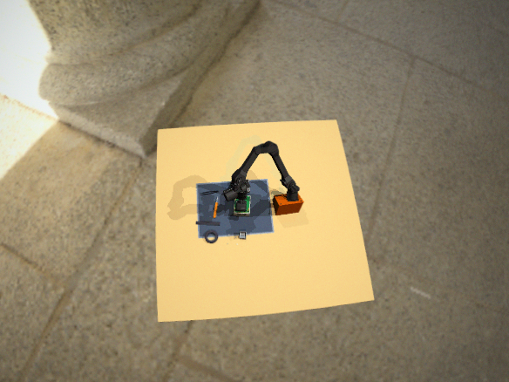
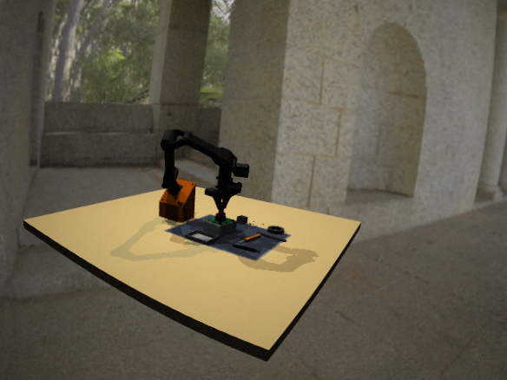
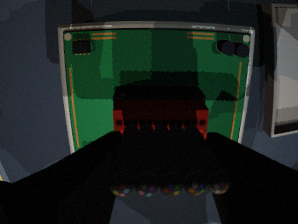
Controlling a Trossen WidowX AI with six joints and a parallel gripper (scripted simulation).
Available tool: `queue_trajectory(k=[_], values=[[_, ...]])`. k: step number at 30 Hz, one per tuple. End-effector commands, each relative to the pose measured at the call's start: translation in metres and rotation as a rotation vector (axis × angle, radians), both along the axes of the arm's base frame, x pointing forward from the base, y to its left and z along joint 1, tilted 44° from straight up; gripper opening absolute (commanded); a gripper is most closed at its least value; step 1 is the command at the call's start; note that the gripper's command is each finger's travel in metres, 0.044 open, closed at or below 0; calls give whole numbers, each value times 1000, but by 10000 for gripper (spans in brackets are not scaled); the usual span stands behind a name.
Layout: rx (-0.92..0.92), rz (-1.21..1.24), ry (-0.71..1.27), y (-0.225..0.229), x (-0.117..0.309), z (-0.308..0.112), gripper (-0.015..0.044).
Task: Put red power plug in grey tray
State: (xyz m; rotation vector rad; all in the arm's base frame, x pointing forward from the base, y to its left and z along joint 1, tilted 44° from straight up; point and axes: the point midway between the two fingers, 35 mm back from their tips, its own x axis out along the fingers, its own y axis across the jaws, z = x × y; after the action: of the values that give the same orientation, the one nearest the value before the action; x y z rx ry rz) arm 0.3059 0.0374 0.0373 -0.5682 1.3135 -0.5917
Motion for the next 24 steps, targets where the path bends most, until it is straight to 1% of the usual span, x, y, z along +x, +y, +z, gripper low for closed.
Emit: queue_trajectory(k=[1,4,6,13,16,19,24], values=[[-41,15,1,11,-2,4,0],[-78,8,-1,14,-2,2,0],[-68,10,0,13,-2,3,0],[112,40,11,3,-3,15,0],[145,46,13,1,-4,18,0],[121,42,12,4,-4,17,0],[-10,20,3,12,-3,10,0]])
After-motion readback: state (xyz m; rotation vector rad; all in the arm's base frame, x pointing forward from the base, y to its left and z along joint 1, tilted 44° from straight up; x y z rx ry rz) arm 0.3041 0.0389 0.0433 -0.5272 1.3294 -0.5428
